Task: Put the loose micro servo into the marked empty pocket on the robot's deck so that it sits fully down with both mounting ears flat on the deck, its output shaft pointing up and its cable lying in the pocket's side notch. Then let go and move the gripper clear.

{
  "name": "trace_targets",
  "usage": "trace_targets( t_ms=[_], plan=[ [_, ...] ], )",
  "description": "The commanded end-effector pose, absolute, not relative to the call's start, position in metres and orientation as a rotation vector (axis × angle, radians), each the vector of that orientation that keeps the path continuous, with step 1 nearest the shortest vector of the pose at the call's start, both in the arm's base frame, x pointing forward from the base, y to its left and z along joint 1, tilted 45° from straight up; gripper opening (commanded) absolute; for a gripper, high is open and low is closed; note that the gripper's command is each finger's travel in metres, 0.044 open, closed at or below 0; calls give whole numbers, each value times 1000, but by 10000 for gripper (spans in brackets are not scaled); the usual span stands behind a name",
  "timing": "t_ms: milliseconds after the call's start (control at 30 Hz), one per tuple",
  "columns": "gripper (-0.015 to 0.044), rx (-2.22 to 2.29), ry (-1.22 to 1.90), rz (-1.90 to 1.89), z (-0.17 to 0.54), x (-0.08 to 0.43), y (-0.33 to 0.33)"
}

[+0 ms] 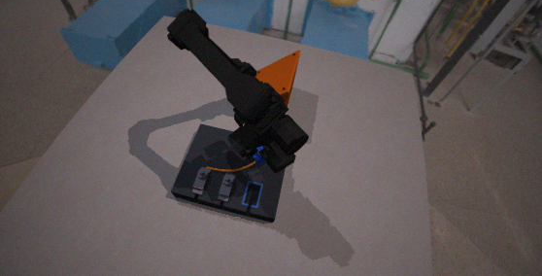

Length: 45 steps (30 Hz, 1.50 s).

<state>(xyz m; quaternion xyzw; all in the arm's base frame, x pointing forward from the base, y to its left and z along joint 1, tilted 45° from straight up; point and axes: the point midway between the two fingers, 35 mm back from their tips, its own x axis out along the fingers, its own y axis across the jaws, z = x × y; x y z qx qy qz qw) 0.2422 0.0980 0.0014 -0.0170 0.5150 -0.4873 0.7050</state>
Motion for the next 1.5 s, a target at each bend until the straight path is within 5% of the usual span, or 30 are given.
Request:
trace_targets(
  t_ms=[0, 800, 1467],
  plan=[
    [0, -134, 1217, -1005, 1, 242, 99],
    [0, -608, 1492, -606, 1, 244, 99],
    [0, -607, 1488, -606, 1, 317, 99]
  ],
)
